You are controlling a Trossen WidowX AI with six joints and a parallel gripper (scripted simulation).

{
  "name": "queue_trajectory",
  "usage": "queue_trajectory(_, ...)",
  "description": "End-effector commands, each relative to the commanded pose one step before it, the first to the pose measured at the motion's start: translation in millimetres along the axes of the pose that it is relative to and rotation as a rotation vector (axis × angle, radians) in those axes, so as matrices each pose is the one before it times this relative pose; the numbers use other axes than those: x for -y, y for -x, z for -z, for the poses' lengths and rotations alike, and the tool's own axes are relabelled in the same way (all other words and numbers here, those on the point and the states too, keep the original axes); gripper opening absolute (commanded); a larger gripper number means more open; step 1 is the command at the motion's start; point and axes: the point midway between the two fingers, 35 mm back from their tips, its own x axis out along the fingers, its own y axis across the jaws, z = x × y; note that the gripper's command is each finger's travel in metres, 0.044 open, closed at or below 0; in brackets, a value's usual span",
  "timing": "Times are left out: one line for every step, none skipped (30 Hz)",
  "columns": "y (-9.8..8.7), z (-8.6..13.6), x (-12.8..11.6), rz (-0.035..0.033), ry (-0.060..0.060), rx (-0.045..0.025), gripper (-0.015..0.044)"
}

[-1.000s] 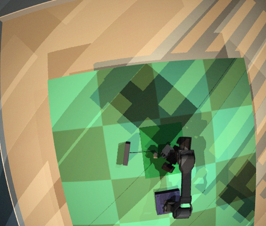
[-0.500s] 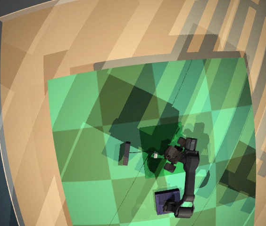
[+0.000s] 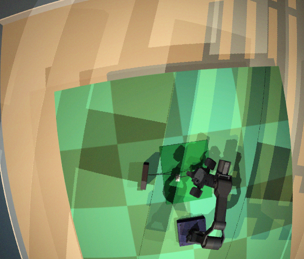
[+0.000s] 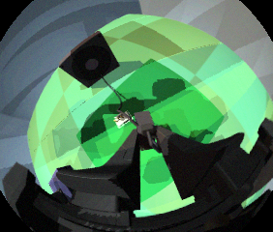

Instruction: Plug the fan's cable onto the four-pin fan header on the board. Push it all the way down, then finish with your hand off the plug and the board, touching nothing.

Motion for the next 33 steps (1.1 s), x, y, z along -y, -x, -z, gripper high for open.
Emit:
queue_trajectory(-0.95, 1.49, -0.14, -0.00500, 0.0093, 0.06749, 0.0000)
queue_trajectory(0.04, 0.33, 0.08, -0.00013, 0.0014, 0.01433, 0.0000)
queue_trajectory(0.07, 0.32, 0.08, 0.00001, 0.0015, 0.01435, 0.0000)
queue_trajectory(0.11, 0.32, 0.07, 0.00015, 0.0015, 0.01436, 0.0000)
queue_trajectory(0.14, 0.31, 0.07, 0.00030, 0.0016, 0.01438, 0.0000)
queue_trajectory(0.18, 0.31, 0.06, 0.00044, 0.0016, 0.01439, 0.0000)
queue_trajectory(0.21, 0.30, 0.06, 0.00058, 0.0017, 0.01440, 0.0000)
queue_trajectory(0.25, 0.29, 0.05, 0.00072, 0.0018, 0.01441, 0.0000)
queue_trajectory(0.28, 0.28, 0.05, 0.00086, 0.0018, 0.01442, 0.0000)
queue_trajectory(0.32, 0.27, 0.04, 0.00100, 0.0019, 0.01443, 0.0000)
queue_trajectory(0.35, 0.26, 0.04, 0.00114, 0.0019, 0.01444, 0.0000)
queue_trajectory(0.38, 0.25, 0.03, 0.00128, 0.0020, 0.01445, 0.0000)
queue_trajectory(0.42, 0.24, 0.03, 0.00142, 0.0020, 0.01445, 0.0000)
queue_trajectory(0.45, 0.23, 0.02, 0.00155, 0.0021, 0.01445, 0.0000)
queue_trajectory(0.48, 0.21, 0.02, 0.00169, 0.0022, 0.01446, 0.0000)
queue_trajectory(0.51, 0.20, 0.01, 0.00182, 0.0022, 0.01446, 0.0000)
queue_trajectory(0.55, 0.19, 0.00, 0.00196, 0.0023, 0.01446, 0.0000)
queue_trajectory(0.58, 0.17, 0.00, 0.00209, 0.0024, 0.01445, 0.0000)
queue_trajectory(0.61, 0.16, -0.01, 0.00223, 0.0024, 0.01445, 0.0000)
queue_trajectory(0.64, 0.14, -0.01, 0.00236, 0.0025, 0.01444, 0.0000)
queue_trajectory(0.67, 0.13, -0.02, 0.00249, 0.0025, 0.01444, 0.0000)
queue_trajectory(0.70, 0.11, -0.02, 0.00262, 0.0026, 0.01443, 0.0000)
queue_trajectory(0.73, 0.09, -0.03, 0.00275, 0.0027, 0.01442, 0.0000)
queue_trajectory(0.76, 0.08, -0.04, 0.00288, 0.0027, 0.01441, 0.0000)
queue_trajectory(0.79, 0.06, -0.04, 0.00301, 0.0028, 0.01440, 0.0000)
queue_trajectory(0.82, 0.04, -0.05, 0.00313, 0.0029, 0.01439, 0.0000)
queue_trajectory(0.85, 0.02, -0.05, 0.00326, 0.0029, 0.01438, 0.0000)
queue_trajectory(0.88, 0.00, -0.06, 0.00338, 0.0030, 0.01437, 0.0000)
queue_trajectory(0.91, -0.02, -0.06, 0.00351, 0.0031, 0.01436, 0.0000)
queue_trajectory(0.94, -0.04, -0.07, 0.00363, 0.0032, 0.01434, 0.0000)
queue_trajectory(0.96, -0.06, -0.07, 0.00375, 0.0032, 0.01433, 0.0000)
queue_trajectory(0.99, -0.08, -0.08, 0.00387, 0.0033, 0.01431, 0.0000)
queue_trajectory(1.02, -0.10, -0.08, 0.00399, 0.0034, 0.01429, 0.0000)
